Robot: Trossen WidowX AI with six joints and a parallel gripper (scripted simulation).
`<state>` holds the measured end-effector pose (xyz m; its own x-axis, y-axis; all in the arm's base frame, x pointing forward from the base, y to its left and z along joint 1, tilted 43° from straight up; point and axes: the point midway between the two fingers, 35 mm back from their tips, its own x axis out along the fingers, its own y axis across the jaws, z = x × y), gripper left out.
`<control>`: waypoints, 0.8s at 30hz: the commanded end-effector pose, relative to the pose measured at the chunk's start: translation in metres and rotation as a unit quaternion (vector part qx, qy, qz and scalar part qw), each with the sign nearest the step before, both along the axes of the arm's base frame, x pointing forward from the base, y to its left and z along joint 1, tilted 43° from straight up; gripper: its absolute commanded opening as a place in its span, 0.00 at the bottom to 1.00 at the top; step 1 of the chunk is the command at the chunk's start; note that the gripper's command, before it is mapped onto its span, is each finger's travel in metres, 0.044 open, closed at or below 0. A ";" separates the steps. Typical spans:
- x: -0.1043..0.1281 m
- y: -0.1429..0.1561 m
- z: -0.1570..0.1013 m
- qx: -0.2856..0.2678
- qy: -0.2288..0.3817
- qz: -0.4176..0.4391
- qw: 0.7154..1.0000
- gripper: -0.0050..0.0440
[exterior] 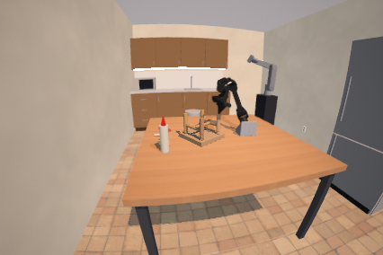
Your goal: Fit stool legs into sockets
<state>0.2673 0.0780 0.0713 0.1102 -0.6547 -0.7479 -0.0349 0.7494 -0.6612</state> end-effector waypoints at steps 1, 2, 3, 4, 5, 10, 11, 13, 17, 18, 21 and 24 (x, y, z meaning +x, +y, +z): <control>-0.001 -0.004 -0.003 -0.003 0.001 0.000 1.000 0.10; -0.001 -0.004 -0.003 -0.003 0.001 0.000 1.000 0.10; -0.001 -0.005 -0.004 -0.003 0.001 0.000 1.000 0.10; -0.001 -0.006 -0.005 -0.003 0.001 0.000 1.000 0.10; -0.001 -0.006 -0.006 -0.003 0.001 0.000 1.000 0.10; -0.002 -0.009 -0.009 -0.003 0.001 0.000 1.000 0.10; -0.002 -0.010 -0.010 -0.003 0.001 0.000 1.000 0.10; -0.003 -0.011 -0.011 -0.003 0.001 0.000 1.000 0.10; -0.003 -0.013 -0.013 -0.003 0.001 0.000 1.000 0.10; -0.003 -0.013 -0.013 -0.003 0.001 0.000 1.000 0.10; -0.004 -0.015 -0.016 -0.003 0.001 0.000 1.000 0.10; -0.004 -0.017 -0.017 -0.003 0.001 0.000 1.000 0.10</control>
